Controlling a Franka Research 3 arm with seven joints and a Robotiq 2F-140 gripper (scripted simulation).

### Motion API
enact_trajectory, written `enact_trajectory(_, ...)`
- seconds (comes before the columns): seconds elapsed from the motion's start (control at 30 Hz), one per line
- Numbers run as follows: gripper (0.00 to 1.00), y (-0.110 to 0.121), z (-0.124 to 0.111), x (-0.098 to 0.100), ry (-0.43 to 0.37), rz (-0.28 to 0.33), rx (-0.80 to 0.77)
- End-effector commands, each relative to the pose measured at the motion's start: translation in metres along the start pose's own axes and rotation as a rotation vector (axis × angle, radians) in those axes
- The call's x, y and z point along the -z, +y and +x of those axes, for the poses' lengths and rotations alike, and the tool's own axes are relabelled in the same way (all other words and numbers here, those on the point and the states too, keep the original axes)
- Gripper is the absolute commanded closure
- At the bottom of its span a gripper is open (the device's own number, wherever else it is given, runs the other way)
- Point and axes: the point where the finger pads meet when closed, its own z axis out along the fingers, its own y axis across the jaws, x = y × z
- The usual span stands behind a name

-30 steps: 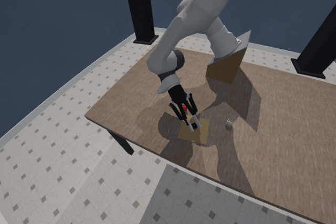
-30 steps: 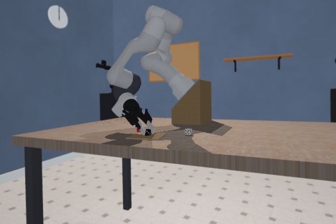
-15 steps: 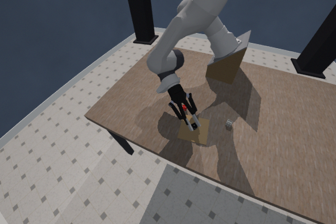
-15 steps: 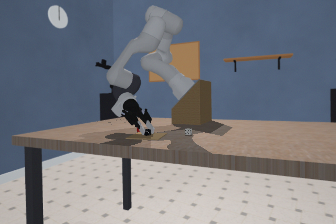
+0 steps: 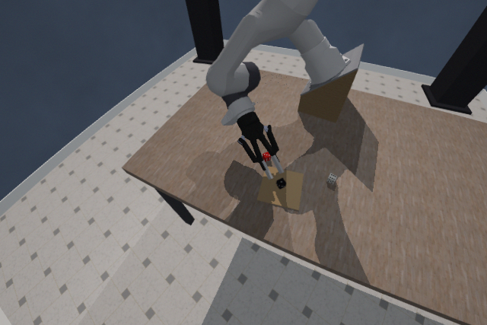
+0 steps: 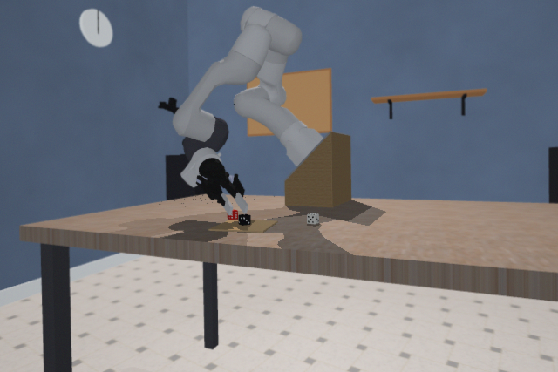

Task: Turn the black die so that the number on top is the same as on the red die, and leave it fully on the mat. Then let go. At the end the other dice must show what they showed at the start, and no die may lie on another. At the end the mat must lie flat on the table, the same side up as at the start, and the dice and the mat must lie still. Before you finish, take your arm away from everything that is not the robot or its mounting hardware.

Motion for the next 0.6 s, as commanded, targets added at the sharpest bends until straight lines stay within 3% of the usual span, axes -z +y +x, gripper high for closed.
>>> enact_trajectory(0.0, 0.75, 0.004, -0.004, 0.003, -0.010, -0.013, 0.011)
enact_trajectory(0.3, 0.75, 0.004, -0.006, 0.003, 0.011, -0.013, 0.012)
enact_trajectory(0.57, 0.75, 0.004, -0.026, 0.001, 0.192, -0.014, 0.014)
